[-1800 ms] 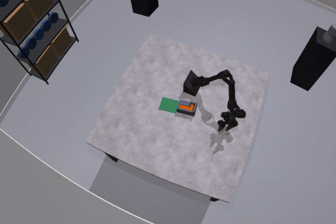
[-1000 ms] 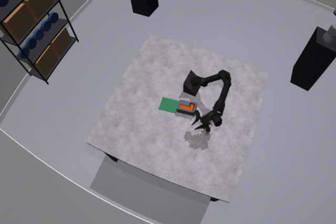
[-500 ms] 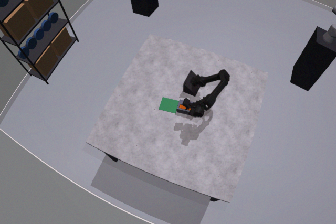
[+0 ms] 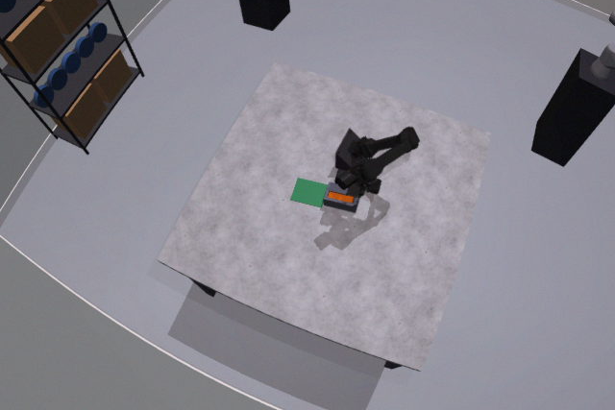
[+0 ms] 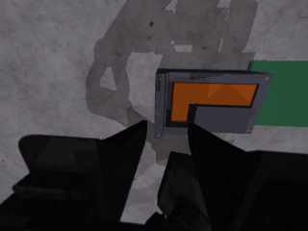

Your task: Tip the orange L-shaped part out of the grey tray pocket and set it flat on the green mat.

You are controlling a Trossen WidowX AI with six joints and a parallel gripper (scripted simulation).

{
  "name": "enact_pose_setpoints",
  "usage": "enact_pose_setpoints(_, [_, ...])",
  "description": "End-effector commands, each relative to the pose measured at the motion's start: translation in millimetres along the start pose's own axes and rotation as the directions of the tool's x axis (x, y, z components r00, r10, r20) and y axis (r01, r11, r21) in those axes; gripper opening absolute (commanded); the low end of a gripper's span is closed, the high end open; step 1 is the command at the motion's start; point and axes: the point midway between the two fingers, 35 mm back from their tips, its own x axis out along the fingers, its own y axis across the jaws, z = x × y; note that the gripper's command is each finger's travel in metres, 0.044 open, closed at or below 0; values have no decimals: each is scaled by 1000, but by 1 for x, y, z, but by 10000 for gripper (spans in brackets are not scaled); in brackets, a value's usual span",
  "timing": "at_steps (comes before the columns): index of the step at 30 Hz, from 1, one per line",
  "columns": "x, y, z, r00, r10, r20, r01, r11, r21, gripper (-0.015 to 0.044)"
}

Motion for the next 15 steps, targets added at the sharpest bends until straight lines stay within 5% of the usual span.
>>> enact_pose_setpoints(1, [-1, 3, -2, 999, 35, 8, -35, 999, -4, 180])
enact_pose_setpoints(11, [71, 6, -1, 999, 36, 10, -36, 999, -5, 180])
enact_pose_setpoints(15, [73, 6, -1, 999, 37, 10, -37, 999, -5, 180])
